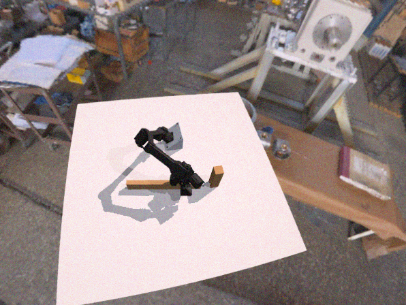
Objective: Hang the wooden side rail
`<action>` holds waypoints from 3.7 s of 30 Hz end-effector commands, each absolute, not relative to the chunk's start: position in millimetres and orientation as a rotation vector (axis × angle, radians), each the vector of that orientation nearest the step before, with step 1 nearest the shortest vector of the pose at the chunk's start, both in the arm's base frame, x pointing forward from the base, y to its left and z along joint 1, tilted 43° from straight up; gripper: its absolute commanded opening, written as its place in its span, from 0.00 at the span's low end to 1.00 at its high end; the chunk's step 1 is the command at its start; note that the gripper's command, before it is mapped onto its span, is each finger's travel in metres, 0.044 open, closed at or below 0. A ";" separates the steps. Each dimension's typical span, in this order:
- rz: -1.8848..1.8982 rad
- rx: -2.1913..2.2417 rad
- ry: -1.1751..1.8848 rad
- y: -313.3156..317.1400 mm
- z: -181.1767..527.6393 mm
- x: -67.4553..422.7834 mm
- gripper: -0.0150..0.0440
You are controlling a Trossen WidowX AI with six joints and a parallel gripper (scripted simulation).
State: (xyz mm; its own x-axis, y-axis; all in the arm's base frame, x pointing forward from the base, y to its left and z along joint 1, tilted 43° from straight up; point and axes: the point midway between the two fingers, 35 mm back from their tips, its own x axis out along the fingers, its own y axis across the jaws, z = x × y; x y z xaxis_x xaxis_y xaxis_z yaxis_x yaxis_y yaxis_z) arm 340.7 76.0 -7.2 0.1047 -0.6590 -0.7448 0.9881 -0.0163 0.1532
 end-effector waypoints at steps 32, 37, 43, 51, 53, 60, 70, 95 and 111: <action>-1.352 0.646 0.645 76.1 -6.1 347.4 0.25; -1.352 0.646 0.644 76.3 -5.9 349.5 0.25; -1.359 0.652 0.645 76.0 -6.0 347.0 0.25; -1.352 0.646 0.645 76.2 -5.9 346.9 0.25; -1.352 0.646 0.645 76.4 -5.6 346.9 0.25; -1.352 0.646 0.645 77.2 -4.8 346.8 0.25; -1.352 0.646 0.645 78.3 -3.6 346.6 0.25; -1.352 0.646 0.645 81.1 -0.5 346.2 0.25; -1.352 0.646 0.645 82.8 1.5 345.9 0.25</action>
